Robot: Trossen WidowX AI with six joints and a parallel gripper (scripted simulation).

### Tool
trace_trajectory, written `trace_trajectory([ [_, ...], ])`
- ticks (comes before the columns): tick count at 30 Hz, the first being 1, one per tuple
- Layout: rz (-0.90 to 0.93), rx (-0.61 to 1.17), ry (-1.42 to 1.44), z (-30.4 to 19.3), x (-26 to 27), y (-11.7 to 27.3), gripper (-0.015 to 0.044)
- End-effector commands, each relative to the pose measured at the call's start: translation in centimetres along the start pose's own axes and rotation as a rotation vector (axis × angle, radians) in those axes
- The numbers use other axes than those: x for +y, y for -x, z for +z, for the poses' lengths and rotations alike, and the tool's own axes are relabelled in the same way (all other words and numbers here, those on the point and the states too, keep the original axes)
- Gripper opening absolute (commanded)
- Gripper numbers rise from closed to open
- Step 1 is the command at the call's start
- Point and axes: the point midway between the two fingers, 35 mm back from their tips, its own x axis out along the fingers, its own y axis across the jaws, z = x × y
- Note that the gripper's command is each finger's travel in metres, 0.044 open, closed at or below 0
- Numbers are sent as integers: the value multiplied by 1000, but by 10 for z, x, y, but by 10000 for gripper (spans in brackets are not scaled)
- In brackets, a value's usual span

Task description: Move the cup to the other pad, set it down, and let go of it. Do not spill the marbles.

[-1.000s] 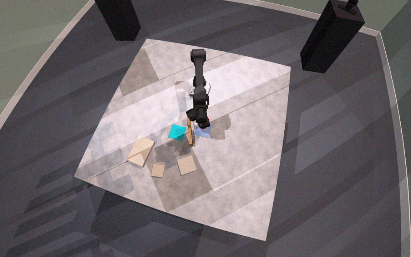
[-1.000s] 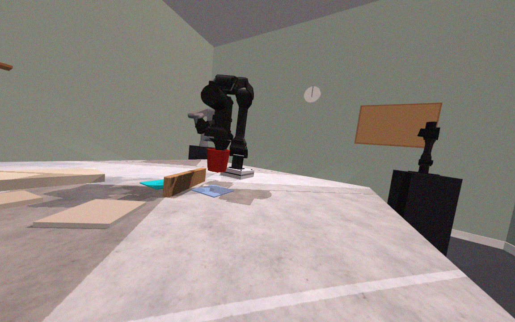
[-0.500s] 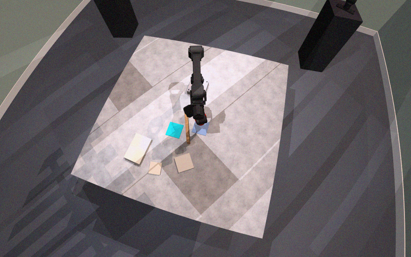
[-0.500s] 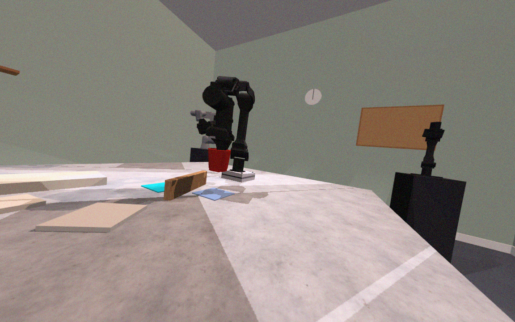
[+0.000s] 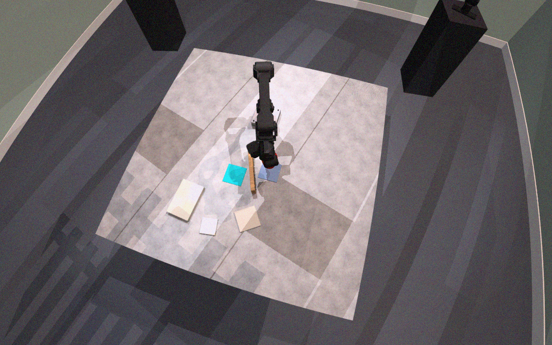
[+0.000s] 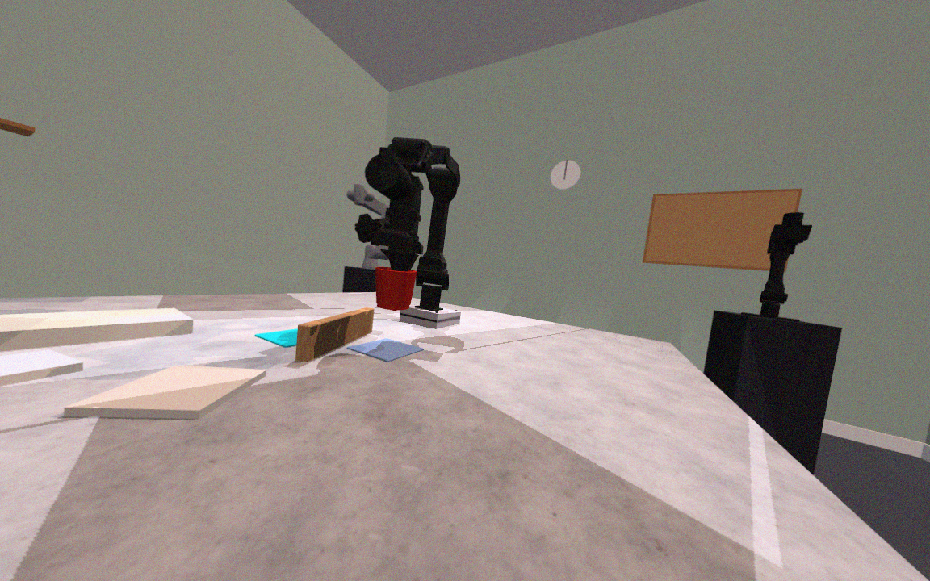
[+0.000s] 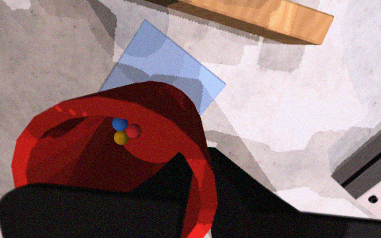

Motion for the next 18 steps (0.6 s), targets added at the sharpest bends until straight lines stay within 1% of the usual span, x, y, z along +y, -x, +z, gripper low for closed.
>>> trace_trajectory([
  [1, 1, 0, 2, 4, 0, 0, 0],
  [18, 4, -2, 5, 38, -4, 0, 0],
])
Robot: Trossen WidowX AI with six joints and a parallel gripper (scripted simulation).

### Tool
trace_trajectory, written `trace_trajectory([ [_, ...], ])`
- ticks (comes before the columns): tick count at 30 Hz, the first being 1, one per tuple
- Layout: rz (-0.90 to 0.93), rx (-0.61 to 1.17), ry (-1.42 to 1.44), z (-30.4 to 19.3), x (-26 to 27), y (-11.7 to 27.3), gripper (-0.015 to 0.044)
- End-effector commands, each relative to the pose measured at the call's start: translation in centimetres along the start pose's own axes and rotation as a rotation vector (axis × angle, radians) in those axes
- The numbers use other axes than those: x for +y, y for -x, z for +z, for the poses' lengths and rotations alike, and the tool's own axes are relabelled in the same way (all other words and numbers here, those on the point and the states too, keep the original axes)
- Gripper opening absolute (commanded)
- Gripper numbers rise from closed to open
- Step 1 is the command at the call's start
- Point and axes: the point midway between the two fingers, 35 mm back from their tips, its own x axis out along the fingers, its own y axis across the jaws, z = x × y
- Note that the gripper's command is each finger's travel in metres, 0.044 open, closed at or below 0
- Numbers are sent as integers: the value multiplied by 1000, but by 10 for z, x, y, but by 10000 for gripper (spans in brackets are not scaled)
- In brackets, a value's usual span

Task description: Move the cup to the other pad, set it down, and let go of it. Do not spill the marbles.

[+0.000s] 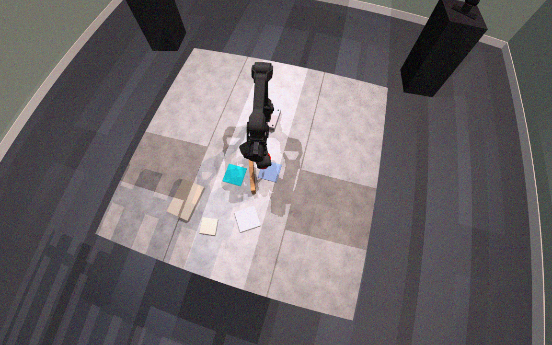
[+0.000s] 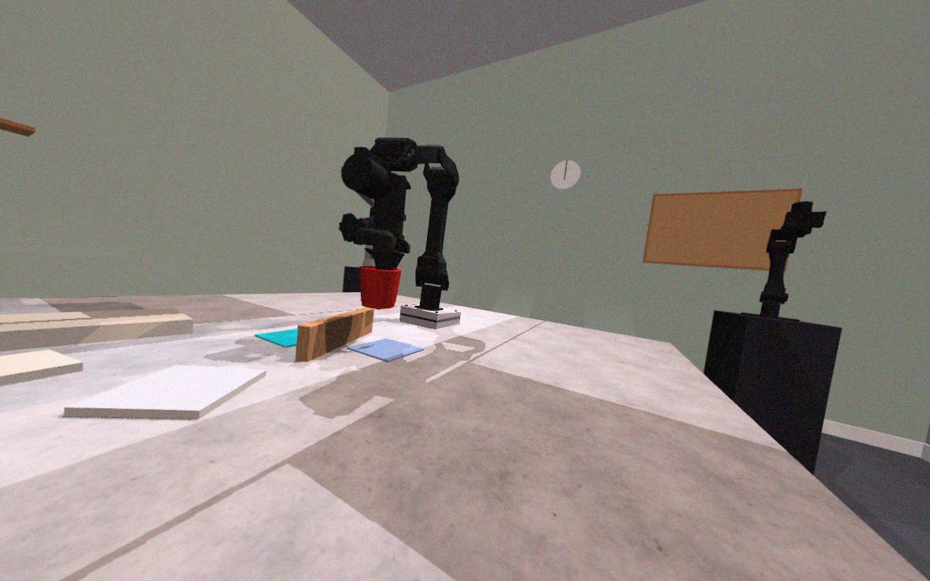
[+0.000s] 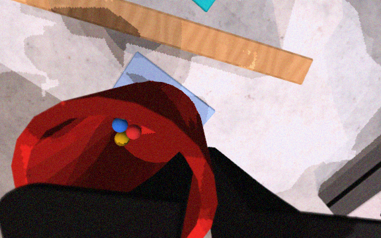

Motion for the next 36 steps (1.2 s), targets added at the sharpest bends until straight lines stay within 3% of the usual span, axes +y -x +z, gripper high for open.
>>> trace_trajectory([
  [1, 8, -4, 3, 9, 1, 2, 0],
  [36, 8, -11, 3, 85, -10, 3, 0],
])
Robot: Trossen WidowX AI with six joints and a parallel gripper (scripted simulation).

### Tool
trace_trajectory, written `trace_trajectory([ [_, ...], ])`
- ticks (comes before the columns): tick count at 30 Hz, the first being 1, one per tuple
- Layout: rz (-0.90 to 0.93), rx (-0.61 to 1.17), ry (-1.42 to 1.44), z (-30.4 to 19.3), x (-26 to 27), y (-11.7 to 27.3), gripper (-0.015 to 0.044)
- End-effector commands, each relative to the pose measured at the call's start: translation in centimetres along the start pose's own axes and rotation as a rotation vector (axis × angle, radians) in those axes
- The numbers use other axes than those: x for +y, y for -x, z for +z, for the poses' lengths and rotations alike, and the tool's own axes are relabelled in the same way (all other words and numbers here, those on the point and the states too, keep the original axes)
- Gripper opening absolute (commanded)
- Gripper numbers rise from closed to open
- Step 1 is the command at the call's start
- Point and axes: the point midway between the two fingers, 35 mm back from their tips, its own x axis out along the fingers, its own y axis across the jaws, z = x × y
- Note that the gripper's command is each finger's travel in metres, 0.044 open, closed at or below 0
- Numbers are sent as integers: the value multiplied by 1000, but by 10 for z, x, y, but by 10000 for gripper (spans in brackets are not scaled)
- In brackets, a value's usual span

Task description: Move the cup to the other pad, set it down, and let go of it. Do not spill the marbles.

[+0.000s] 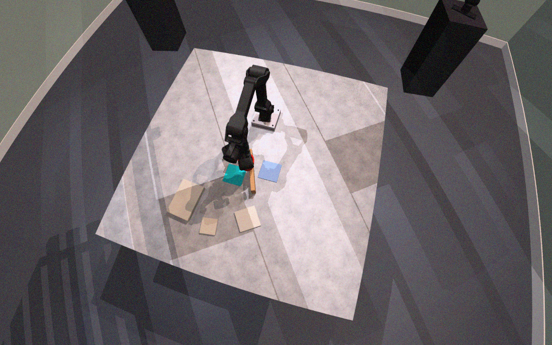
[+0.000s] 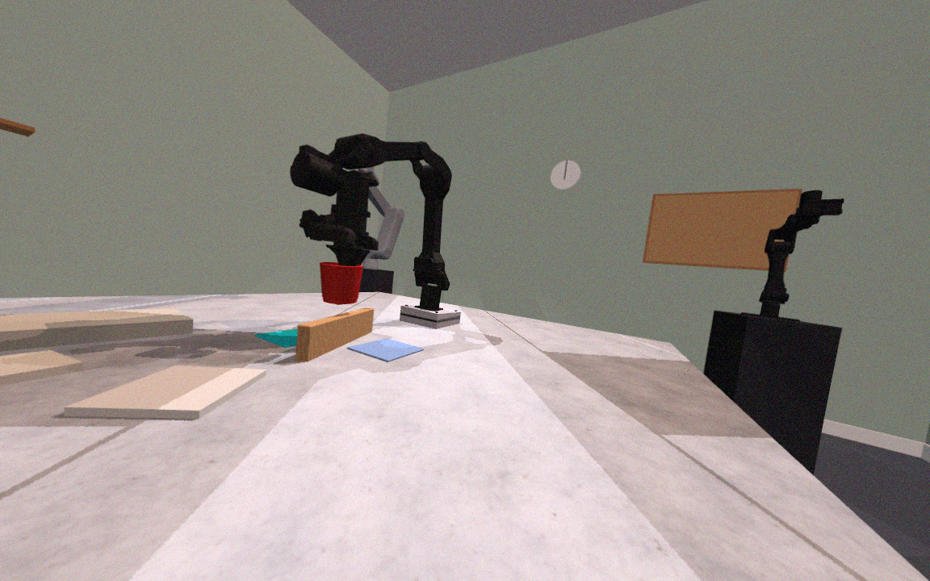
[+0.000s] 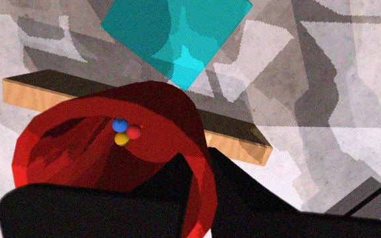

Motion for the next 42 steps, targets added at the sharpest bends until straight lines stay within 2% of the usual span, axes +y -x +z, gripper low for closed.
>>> trace_trajectory([
  [1, 5, -8, 2, 12, 0, 3, 0],
  [26, 4, -13, 2, 72, -5, 9, 0],
  [42, 4, -13, 2, 73, -4, -6, 0],
])
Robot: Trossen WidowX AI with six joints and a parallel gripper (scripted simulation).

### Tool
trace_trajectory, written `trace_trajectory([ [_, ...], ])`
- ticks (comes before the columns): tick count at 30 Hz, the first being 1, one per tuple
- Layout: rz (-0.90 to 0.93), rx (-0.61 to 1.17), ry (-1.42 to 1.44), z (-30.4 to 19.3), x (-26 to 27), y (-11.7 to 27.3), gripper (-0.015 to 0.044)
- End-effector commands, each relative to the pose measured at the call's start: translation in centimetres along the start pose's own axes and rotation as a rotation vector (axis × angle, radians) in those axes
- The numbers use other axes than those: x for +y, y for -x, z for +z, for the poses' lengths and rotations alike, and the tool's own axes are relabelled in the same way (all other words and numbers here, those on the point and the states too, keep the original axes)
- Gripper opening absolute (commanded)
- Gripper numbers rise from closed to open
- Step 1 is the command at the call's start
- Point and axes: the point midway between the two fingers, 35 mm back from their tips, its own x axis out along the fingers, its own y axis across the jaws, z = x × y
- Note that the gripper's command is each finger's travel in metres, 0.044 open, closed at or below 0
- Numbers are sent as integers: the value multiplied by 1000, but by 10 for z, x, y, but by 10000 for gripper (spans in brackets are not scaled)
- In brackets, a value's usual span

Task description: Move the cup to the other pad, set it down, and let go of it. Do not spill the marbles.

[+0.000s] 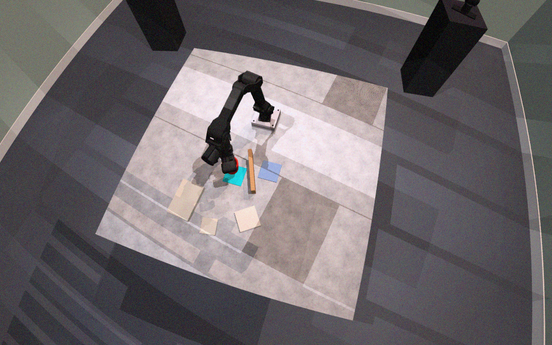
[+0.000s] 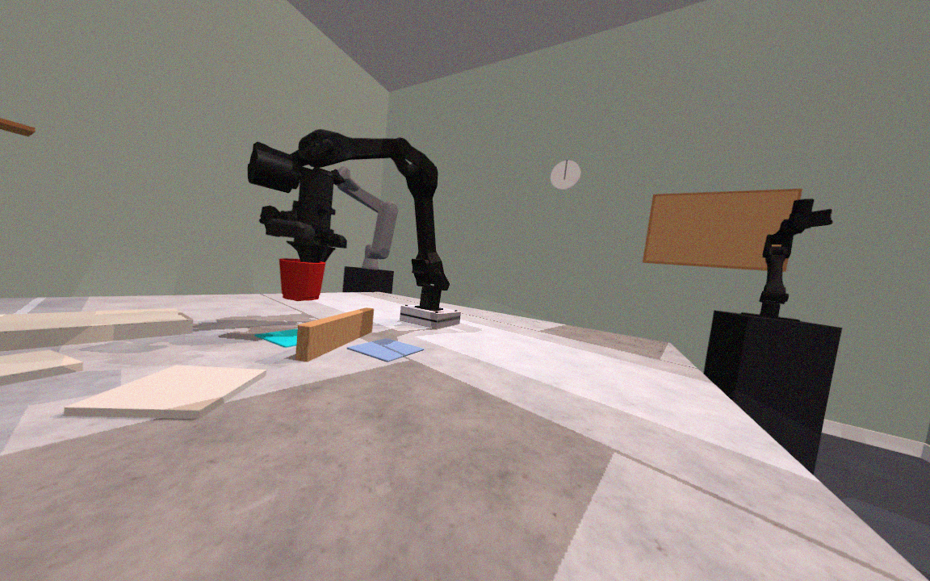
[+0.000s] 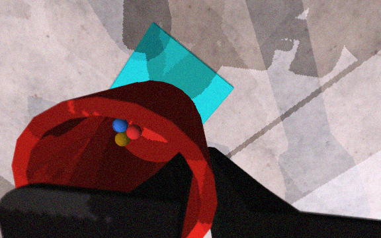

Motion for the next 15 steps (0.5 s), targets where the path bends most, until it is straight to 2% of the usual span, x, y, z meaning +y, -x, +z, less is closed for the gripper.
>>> trace_trajectory([
  [1, -6, 2, 4, 0, -1, -7, 0],
  [15, -6, 2, 4, 0, -1, -27, 0],
])
